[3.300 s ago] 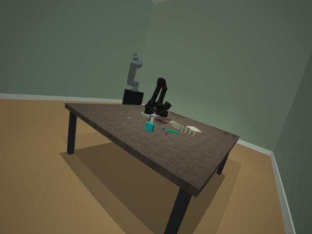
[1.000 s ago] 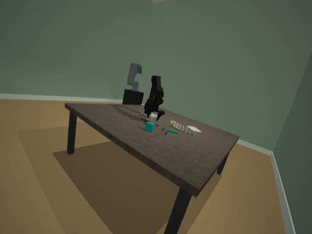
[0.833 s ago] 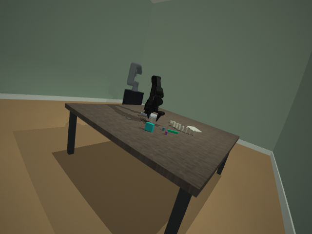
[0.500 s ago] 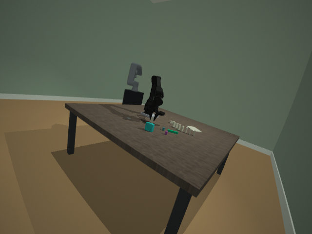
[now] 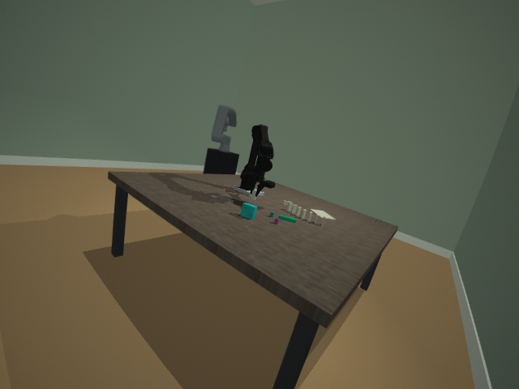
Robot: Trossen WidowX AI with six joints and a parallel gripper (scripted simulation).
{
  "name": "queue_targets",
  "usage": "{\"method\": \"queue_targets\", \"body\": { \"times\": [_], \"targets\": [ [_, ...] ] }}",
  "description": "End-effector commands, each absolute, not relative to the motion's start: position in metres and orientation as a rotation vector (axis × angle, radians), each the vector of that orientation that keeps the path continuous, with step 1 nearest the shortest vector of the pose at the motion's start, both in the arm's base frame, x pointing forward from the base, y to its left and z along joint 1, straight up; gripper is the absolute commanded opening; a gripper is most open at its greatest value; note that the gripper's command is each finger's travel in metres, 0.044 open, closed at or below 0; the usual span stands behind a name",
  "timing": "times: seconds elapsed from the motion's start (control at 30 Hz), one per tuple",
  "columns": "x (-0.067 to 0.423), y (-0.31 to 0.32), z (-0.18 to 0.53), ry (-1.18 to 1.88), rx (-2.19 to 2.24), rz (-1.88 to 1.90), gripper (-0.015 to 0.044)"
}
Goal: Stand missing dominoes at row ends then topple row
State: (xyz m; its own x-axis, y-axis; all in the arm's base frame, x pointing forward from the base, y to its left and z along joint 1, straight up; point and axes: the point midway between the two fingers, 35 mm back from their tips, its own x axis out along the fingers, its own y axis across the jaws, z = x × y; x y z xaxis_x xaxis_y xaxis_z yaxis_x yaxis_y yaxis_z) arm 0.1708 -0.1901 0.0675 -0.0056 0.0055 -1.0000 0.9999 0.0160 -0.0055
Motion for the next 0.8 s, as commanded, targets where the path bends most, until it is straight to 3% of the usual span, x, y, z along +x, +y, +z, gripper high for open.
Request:
{"method": "queue_targets", "body": {
  "times": [0.0,0.13,0.3,0.77],
  "targets": [
    [0.176,-0.196,0.115,1.193,1.195,-1.194,0.0107],
    [0.170,-0.190,0.169,1.194,1.192,-1.194,0.0107],
    [0.170,-0.187,0.178,1.200,1.183,-1.184,0.0107],
    [0.303,-0.057,0.182,1.500,0.430,-0.416,0.0107]
  ]
}}
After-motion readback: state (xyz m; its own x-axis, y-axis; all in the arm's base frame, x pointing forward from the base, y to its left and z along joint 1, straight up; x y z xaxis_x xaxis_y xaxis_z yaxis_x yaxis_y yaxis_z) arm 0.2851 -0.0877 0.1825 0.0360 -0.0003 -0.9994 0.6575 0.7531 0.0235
